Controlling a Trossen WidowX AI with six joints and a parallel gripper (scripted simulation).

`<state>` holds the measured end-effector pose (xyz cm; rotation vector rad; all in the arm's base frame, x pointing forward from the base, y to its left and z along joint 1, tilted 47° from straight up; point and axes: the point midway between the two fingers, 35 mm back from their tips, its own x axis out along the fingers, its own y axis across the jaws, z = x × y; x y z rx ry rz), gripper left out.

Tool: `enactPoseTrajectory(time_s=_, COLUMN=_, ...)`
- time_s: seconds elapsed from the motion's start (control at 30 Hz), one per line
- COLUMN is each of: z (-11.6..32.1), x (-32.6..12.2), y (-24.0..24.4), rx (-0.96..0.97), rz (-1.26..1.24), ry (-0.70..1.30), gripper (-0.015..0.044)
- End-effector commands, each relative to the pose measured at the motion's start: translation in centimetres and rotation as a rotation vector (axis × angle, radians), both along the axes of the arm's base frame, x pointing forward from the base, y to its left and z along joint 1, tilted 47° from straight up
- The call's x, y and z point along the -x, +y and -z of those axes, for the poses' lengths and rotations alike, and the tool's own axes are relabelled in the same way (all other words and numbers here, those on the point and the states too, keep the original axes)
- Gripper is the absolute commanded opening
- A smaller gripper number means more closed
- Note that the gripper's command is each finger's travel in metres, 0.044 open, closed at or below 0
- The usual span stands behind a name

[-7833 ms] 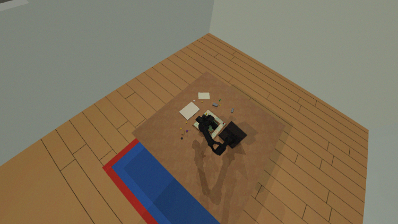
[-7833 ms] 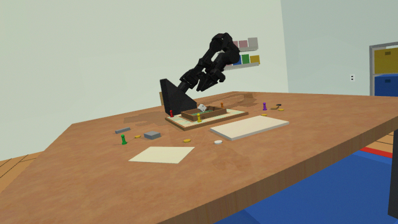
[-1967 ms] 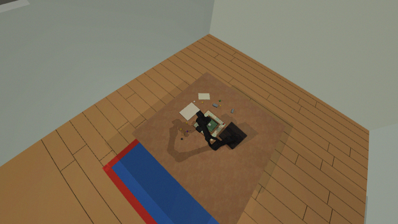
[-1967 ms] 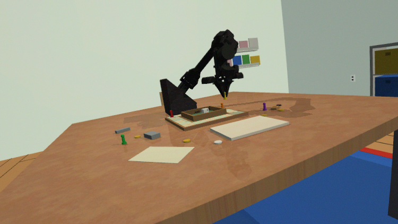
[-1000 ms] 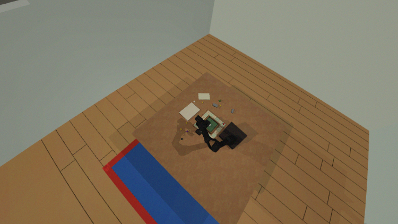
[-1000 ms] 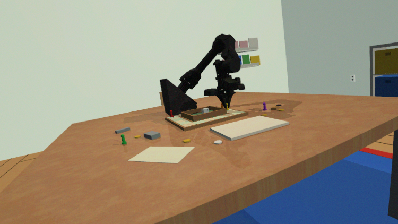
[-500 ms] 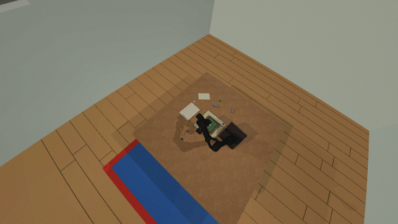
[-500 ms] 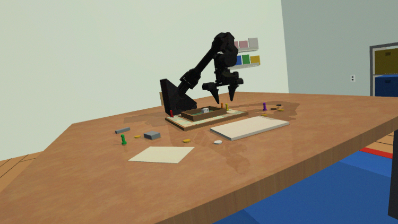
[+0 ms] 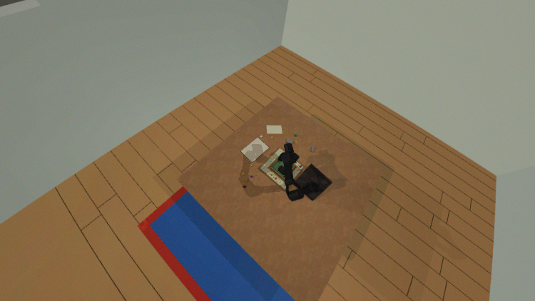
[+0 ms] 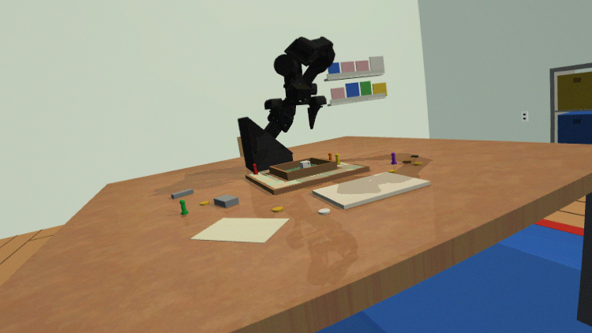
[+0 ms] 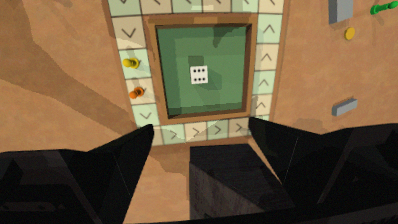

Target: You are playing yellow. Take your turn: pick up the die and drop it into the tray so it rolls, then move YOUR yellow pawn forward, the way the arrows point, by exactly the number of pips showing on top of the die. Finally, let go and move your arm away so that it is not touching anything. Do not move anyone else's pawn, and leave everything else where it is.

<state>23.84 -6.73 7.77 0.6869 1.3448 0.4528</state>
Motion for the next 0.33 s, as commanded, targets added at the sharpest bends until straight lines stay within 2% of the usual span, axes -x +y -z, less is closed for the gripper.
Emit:
enactPoseTrajectory(time_s=0.0, z=0.7, x=4.3, y=-1.6, rx=-0.027, rz=-0.015, ry=0.007, gripper=0.044)
enactPoseTrajectory(time_s=0.07, z=0.7, x=6.4, y=-2.2, rx=-0.048, rz=-0.022, ry=-0.002, gripper=0.044)
enactPoseTrajectory(time_s=0.1, z=0.5, x=3.5, y=-1.7, rx=-0.016, rz=-0.008, ry=0.001, gripper=0.044)
enactPoseTrajectory(time_s=0.3, z=0.5, x=3.5, y=-1.7, rx=-0.016, rz=-0.008, ry=0.001, gripper=0.044)
